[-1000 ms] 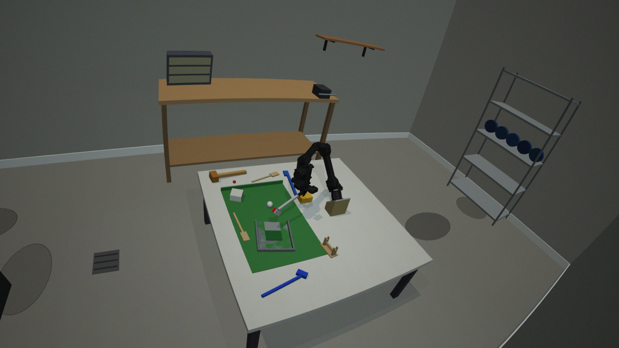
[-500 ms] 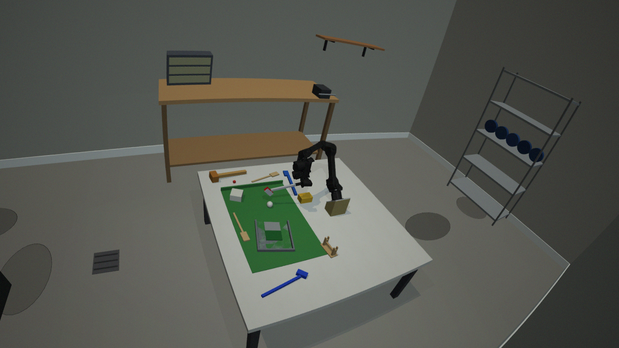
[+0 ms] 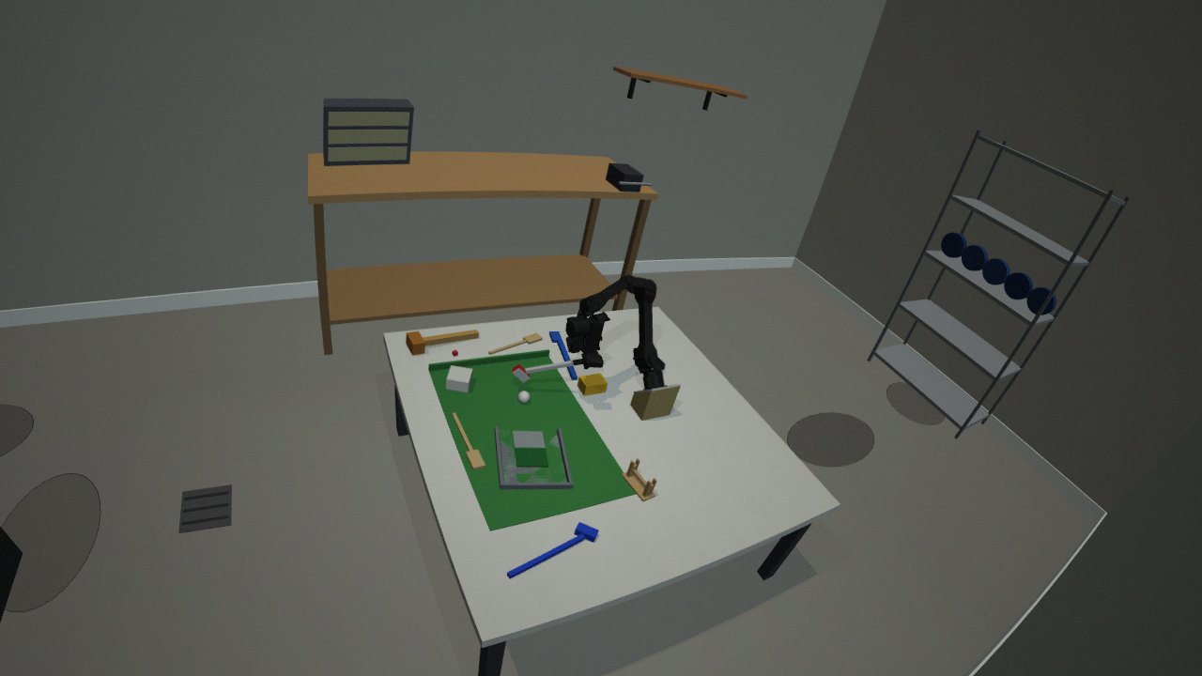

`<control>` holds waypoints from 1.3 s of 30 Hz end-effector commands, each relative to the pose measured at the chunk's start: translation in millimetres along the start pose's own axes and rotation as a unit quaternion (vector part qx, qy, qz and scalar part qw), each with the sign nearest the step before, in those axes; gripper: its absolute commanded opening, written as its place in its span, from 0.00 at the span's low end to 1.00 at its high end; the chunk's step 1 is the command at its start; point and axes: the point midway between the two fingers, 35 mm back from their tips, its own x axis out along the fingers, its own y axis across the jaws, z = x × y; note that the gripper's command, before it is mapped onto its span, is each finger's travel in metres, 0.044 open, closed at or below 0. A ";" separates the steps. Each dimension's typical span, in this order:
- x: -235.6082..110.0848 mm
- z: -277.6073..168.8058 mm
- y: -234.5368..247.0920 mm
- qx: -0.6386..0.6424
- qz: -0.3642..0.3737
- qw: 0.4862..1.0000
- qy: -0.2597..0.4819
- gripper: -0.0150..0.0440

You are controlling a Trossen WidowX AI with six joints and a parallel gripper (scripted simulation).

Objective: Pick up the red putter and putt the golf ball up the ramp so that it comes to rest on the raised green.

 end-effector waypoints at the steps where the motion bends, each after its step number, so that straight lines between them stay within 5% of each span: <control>1: 10.6 -0.1 -2.0 0.000 -0.004 1.000 -0.003 0.25; 39: 39.5 0.4 -17.9 0.001 -0.003 1.000 -0.003 0.25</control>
